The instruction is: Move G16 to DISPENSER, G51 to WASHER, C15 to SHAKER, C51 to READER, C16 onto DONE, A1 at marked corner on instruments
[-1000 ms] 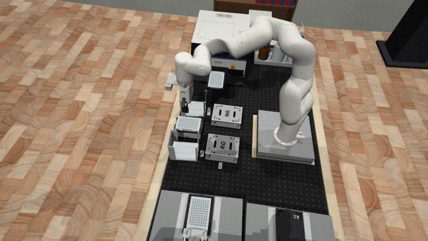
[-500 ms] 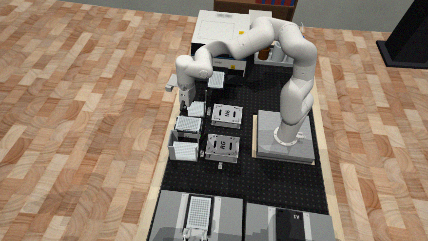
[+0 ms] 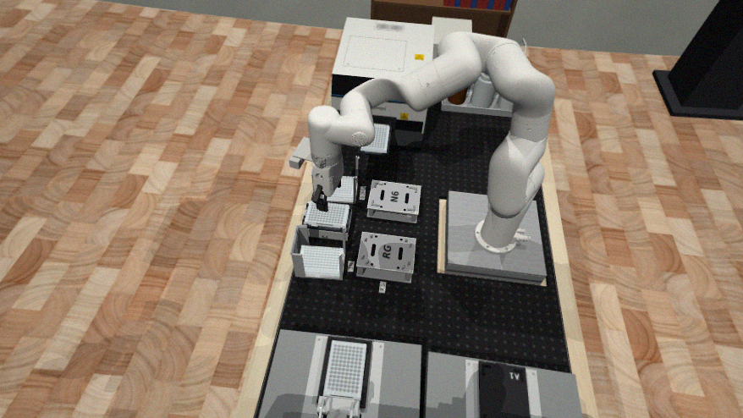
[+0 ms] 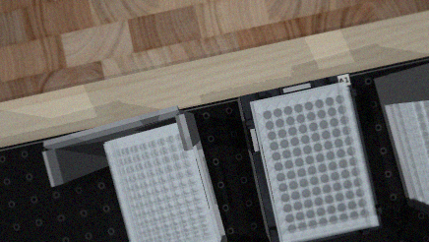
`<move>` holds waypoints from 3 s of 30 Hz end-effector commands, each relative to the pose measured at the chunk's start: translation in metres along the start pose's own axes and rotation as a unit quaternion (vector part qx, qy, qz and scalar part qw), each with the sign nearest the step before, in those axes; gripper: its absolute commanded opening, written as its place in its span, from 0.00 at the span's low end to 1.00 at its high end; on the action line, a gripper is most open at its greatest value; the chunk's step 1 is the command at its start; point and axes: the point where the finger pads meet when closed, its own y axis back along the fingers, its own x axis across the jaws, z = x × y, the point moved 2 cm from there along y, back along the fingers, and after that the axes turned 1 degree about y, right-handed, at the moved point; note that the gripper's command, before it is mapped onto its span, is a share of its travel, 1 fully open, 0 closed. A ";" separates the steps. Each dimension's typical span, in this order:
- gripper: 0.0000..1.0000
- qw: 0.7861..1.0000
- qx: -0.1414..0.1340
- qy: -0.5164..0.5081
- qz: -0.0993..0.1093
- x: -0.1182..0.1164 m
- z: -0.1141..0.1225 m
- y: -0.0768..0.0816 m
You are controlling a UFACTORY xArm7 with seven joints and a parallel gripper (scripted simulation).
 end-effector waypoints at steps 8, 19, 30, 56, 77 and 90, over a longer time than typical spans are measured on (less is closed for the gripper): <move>1.00 0.998 0.003 -0.060 0.000 -0.034 0.021 0.002; 1.00 0.989 0.003 -0.147 0.000 -0.059 0.038 0.002; 1.00 0.989 0.003 -0.147 0.000 -0.084 0.054 0.002; 1.00 0.957 0.003 -0.290 -0.001 -0.144 0.095 0.002; 1.00 0.921 0.002 -0.390 -0.001 -0.193 0.128 0.002; 1.00 0.918 0.002 -0.396 -0.002 -0.224 0.148 0.002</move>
